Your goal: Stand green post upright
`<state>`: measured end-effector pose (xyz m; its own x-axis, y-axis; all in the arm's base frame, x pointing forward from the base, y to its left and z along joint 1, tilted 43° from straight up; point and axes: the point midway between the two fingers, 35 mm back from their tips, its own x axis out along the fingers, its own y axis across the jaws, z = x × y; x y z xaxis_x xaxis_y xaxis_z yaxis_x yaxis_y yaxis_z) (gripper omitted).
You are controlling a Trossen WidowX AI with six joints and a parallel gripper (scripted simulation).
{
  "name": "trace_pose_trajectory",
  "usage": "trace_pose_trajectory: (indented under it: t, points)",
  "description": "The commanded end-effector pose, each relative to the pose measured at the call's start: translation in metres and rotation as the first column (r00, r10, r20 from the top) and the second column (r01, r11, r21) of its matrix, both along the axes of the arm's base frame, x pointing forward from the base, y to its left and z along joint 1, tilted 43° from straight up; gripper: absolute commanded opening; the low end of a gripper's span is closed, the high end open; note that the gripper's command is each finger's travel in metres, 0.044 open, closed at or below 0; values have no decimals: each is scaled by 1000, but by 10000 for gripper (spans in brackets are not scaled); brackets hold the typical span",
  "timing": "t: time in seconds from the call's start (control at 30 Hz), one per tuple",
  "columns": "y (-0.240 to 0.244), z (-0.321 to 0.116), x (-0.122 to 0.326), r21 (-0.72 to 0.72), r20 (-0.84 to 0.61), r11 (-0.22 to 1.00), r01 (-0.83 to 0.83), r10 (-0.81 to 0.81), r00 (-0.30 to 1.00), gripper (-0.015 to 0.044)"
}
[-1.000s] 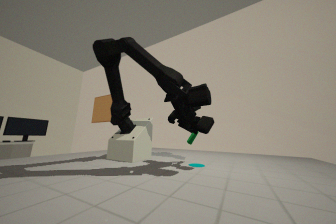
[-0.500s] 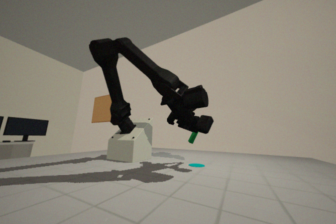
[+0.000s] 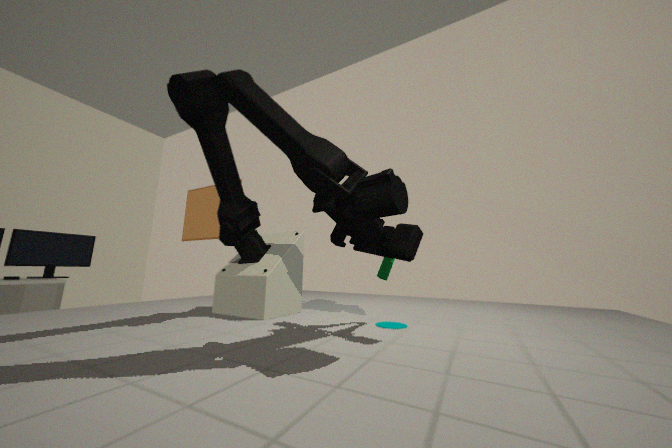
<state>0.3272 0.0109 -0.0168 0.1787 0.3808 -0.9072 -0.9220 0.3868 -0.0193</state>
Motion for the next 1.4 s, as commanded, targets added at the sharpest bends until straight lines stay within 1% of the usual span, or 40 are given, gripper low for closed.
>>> trace_pose_trajectory:
  t: [0.0, 1.37]
  points:
    - [0, 5, 0, 25, 35, 1000, -11, 10, 999, 23]
    - [-8, 30, -1, 185, 305, 977, -108, 47, 951, 23]
